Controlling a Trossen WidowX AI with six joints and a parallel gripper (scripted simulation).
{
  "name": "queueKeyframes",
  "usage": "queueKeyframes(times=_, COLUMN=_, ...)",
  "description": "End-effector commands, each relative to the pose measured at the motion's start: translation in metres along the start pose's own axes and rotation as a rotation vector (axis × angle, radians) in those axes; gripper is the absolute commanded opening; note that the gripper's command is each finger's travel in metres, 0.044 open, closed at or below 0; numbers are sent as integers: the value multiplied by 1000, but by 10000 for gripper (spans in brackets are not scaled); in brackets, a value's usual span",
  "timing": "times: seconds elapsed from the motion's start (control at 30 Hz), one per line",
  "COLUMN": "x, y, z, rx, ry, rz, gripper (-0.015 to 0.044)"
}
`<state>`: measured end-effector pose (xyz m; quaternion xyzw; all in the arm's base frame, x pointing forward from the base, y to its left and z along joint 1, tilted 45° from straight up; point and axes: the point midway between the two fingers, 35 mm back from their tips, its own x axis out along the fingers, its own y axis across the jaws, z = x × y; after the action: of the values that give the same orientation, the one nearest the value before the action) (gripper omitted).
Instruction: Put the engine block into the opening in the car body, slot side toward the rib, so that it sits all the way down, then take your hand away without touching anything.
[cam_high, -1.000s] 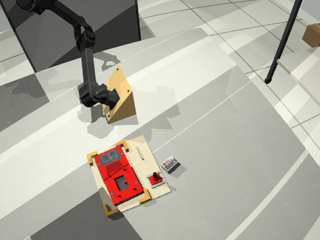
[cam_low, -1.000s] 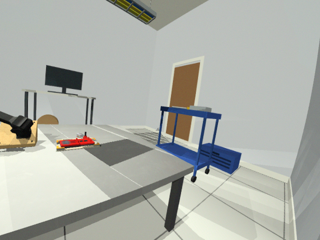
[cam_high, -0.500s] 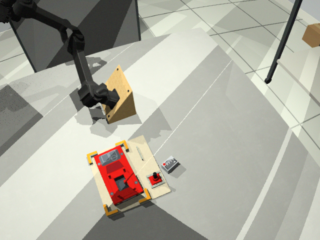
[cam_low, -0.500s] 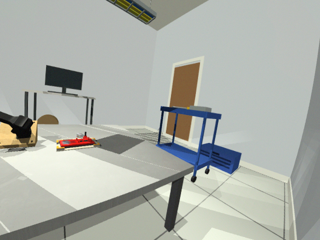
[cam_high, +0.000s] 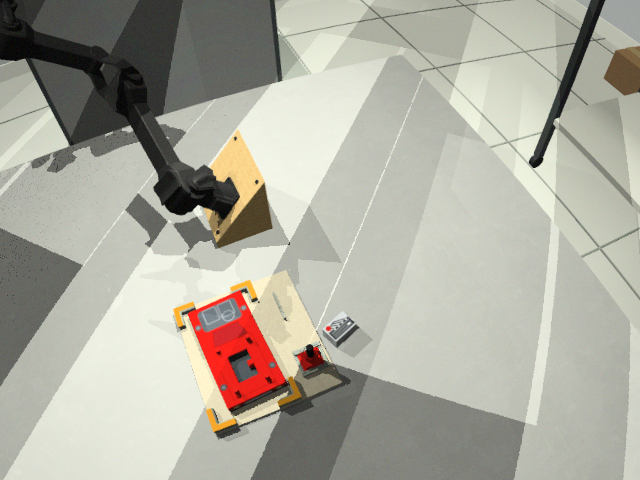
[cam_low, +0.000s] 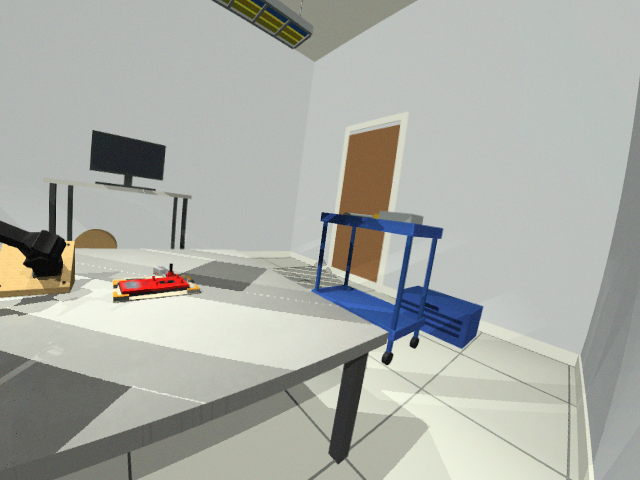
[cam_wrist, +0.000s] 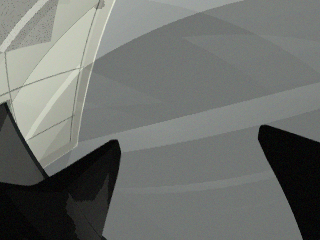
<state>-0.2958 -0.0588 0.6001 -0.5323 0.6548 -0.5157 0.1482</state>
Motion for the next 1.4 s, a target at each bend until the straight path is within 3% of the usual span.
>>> queueKeyframes(times=0.0, x=5, y=-41, z=33, rx=-122, ry=-38, rz=-66, gripper=440)
queueKeyframes(times=0.23, x=5, y=-71, z=51, rx=-230, ry=-14, rz=-163, gripper=440)
queueKeyframes(times=0.73, x=-11, y=-172, z=159, rx=-568, ry=-113, rz=-415, gripper=440)
queueKeyframes(times=1.37, x=-96, y=-267, z=330, rx=-979, ry=-257, rz=-842, gripper=440)
